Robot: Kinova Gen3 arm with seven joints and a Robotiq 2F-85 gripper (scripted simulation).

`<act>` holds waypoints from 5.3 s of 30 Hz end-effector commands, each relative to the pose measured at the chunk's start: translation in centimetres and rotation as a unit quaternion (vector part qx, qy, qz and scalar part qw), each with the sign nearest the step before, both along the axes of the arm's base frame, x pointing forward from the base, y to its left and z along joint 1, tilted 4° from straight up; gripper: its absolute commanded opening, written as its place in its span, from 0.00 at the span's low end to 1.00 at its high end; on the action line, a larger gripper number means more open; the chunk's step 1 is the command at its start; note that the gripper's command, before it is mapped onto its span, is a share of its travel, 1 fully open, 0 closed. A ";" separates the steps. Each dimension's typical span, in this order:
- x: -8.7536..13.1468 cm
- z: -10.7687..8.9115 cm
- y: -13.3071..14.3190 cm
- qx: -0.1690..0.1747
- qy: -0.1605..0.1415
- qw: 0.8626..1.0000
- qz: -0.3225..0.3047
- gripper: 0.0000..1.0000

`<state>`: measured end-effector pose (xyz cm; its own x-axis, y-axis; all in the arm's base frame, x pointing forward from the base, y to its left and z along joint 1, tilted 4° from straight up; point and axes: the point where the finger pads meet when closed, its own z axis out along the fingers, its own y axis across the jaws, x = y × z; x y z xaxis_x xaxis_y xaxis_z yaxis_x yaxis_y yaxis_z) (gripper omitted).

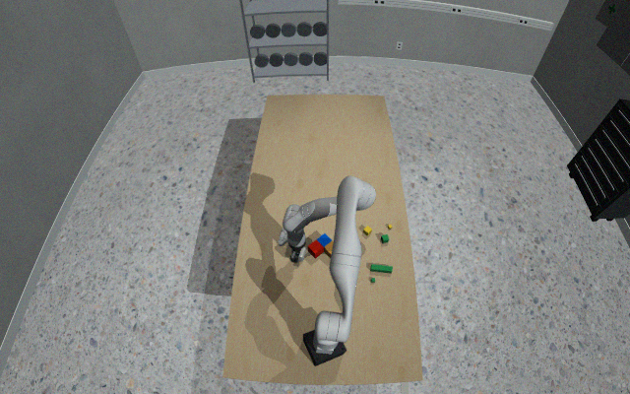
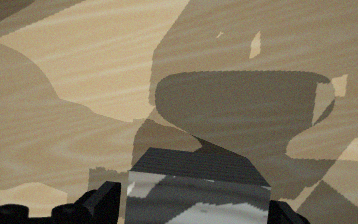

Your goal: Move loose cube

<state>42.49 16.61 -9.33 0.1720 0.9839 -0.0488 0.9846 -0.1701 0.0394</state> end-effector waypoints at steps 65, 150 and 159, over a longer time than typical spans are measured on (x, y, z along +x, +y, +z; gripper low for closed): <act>0.0 0.6 0.1 0.000 -0.001 1.000 0.000 0.10; -4.3 8.7 -8.1 0.009 -0.014 0.962 -0.273 0.10; -4.3 8.7 -8.1 0.009 -0.014 0.962 -0.273 0.10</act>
